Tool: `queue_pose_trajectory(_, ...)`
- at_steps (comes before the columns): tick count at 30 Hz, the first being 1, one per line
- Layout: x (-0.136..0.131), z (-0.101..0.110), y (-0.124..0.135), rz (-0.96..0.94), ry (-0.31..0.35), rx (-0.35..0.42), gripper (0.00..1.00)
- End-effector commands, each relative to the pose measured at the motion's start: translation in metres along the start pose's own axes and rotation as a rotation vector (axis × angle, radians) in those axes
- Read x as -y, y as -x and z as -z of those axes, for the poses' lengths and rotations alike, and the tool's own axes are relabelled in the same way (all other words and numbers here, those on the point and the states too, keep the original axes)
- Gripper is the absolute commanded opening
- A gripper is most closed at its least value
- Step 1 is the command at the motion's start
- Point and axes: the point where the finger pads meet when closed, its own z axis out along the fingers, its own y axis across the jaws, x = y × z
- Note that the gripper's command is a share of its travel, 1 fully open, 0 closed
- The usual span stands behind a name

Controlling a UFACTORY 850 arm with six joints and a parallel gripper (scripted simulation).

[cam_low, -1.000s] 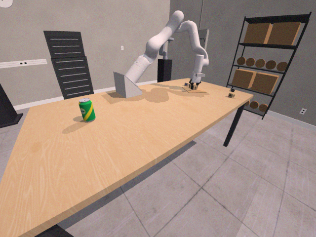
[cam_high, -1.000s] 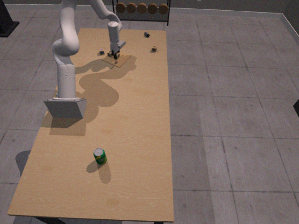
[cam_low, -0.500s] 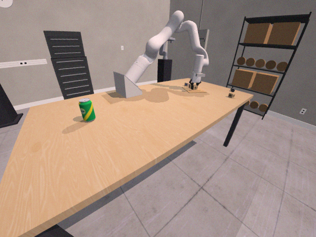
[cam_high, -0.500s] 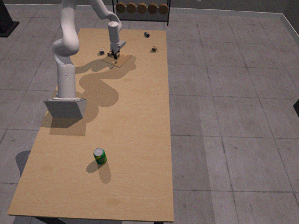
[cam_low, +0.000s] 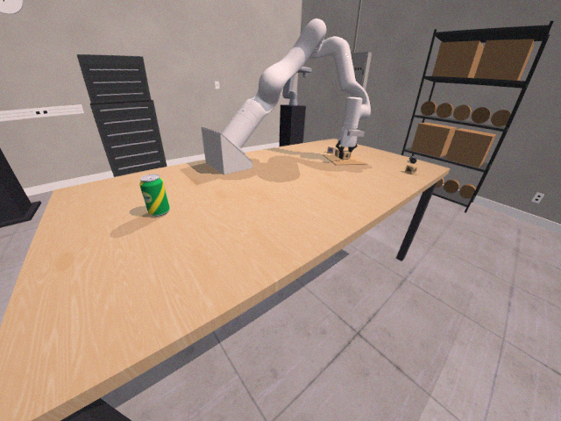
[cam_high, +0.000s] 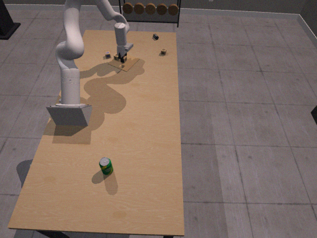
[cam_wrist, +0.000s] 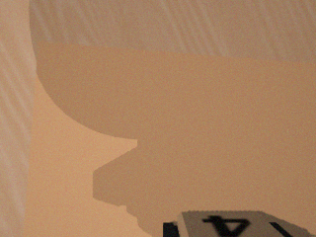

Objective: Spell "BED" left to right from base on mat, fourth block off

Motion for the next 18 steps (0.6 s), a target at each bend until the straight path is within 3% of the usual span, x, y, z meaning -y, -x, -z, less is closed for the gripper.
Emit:
queue_pose_trajectory(1, 0.0008, 0.0005, 0.0000, 0.000, -0.001, 0.000, 0.41)
queue_pose_trajectory(18, 0.0008, -0.0029, 0.0000, 0.000, -0.001, 0.000, 0.41)
